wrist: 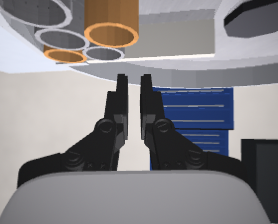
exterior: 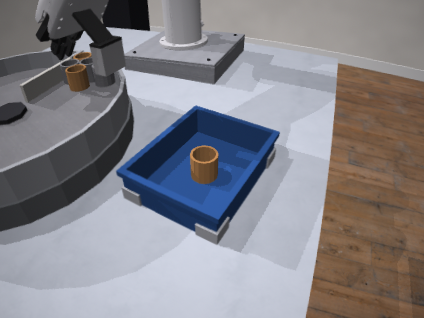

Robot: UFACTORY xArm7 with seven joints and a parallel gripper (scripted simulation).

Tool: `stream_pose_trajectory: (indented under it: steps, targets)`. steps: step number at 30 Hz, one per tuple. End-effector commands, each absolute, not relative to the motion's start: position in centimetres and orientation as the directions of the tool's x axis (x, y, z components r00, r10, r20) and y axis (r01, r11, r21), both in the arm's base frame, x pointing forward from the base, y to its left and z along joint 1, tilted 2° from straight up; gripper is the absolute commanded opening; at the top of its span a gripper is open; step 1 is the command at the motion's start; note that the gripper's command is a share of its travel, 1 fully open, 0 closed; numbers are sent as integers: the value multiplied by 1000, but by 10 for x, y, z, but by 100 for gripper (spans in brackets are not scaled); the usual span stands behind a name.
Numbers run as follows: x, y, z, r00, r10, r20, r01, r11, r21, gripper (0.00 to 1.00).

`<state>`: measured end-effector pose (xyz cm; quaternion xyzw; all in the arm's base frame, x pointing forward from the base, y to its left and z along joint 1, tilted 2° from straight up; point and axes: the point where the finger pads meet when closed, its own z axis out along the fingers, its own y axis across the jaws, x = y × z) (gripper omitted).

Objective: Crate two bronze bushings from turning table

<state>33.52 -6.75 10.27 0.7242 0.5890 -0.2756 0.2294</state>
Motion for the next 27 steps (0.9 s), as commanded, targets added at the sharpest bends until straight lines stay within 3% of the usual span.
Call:
stream_pose_trajectory:
  steps: [1, 27]
  targets:
    - [336, -67, 103, 156, 727, -669, 980, -201, 11, 10]
    - [336, -68, 75, 156, 727, -669, 980, -201, 11, 10]
